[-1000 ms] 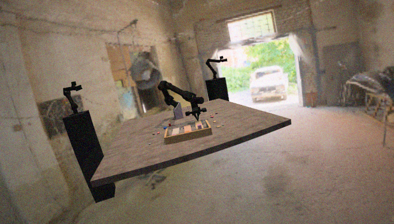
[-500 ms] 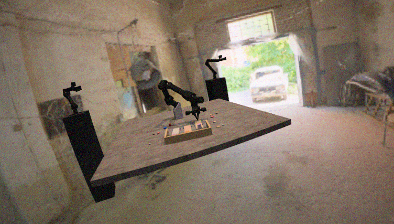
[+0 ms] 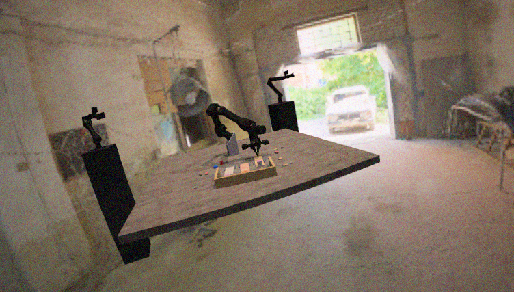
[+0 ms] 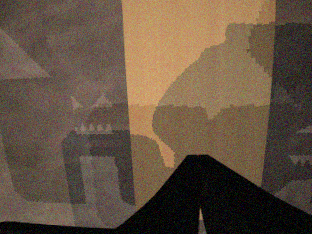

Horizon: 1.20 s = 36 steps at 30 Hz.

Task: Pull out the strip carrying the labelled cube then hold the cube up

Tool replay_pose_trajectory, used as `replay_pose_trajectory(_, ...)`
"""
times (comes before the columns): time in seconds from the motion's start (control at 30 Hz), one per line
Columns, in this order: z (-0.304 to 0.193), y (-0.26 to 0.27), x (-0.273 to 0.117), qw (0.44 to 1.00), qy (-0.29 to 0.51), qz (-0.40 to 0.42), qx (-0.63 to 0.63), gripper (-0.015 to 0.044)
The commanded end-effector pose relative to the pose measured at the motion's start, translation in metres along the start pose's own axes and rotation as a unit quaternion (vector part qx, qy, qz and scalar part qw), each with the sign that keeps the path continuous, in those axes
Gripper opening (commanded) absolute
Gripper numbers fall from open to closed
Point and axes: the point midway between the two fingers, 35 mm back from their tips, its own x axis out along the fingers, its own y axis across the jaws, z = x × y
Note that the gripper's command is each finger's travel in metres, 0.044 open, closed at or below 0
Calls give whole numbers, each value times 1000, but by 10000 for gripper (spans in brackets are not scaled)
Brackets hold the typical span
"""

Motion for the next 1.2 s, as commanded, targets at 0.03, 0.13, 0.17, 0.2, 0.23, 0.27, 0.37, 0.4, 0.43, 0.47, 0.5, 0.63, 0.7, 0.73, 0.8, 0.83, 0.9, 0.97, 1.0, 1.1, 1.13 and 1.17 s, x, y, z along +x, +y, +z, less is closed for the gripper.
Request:
replay_pose_trajectory(0.03, -18, -6, 6, 1000, 17, -5, -4, 0)
replay_pose_trajectory(0.13, -22, -6, 6, 1000, 17, -5, -4, 0)
replay_pose_trajectory(0.17, -23, -6, 6, 1000, 17, -5, -4, 0)
replay_pose_trajectory(0.2, -25, -6, 5, 1000, 17, -5, -4, 0)
replay_pose_trajectory(0.23, -26, -6, 5, 1000, 17, -5, -4, 0)
replay_pose_trajectory(0.27, -27, -6, 5, 1000, 17, -5, -4, 0)
replay_pose_trajectory(0.37, -31, -6, 5, 1000, 17, -5, -4, 0)
replay_pose_trajectory(0.4, -33, -6, 5, 1000, 17, -5, -4, 0)
replay_pose_trajectory(0.43, -34, -6, 5, 1000, 17, -5, -4, 0)
replay_pose_trajectory(0.47, -35, -6, 5, 1000, 17, -5, -4, 0)
replay_pose_trajectory(0.5, -37, -6, 5, 1000, 17, -5, -4, 0)
replay_pose_trajectory(0.63, -42, -7, 5, 1000, 17, -5, -4, 0)
replay_pose_trajectory(0.7, -43, -7, 5, 1000, 17, -5, -4, 0)
replay_pose_trajectory(0.73, -43, -7, 5, 1000, 17, -5, -4, 0)
replay_pose_trajectory(0.8, -43, -7, 5, 1000, 17, -5, -4, 0)
replay_pose_trajectory(0.83, -43, -7, 5, 1000, 17, -5, -4, 0)
replay_pose_trajectory(0.9, -43, -7, 5, 1000, 17, -5, -4, 0)
replay_pose_trajectory(0.97, -43, -7, 5, 1000, 17, -5, -4, 0)
replay_pose_trajectory(1.0, -43, -7, 5, 1000, 17, -5, -4, 0)
replay_pose_trajectory(1.1, -43, -7, 5, 1000, 17, -5, -4, 0)
replay_pose_trajectory(1.13, -43, -7, 5, 1000, 17, -5, -4, 0)
replay_pose_trajectory(1.17, -43, -7, 5, 1000, 17, -5, -4, 0)
